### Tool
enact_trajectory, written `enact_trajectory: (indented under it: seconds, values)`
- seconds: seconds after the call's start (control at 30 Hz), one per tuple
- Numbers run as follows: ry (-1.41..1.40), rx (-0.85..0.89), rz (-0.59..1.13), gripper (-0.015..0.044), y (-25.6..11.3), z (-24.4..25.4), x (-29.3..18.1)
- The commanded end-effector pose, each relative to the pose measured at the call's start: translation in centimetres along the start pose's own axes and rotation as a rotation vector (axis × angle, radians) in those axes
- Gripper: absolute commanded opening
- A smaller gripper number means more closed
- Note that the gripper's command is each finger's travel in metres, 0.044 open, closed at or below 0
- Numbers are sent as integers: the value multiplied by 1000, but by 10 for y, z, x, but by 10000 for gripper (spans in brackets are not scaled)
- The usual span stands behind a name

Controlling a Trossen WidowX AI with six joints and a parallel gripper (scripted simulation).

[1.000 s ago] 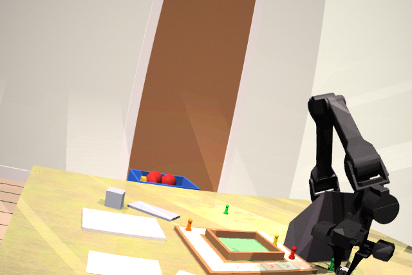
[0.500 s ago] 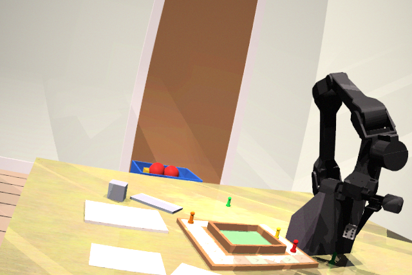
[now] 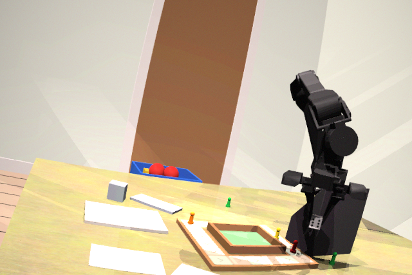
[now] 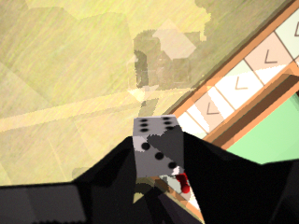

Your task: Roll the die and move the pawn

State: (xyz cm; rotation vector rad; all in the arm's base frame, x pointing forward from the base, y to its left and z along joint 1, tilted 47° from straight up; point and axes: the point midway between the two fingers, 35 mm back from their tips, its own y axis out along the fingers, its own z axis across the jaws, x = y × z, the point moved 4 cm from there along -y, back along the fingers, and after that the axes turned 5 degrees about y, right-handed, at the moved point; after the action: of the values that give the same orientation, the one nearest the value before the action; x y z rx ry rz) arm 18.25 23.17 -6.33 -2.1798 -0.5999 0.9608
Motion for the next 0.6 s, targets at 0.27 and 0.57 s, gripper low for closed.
enact_trajectory:
  seconds: [0.27,0.57]
  values:
    - [-242,-6,-4,0,7,-62,-16]
    - [-431,-16,6,0,16,-108,-36]
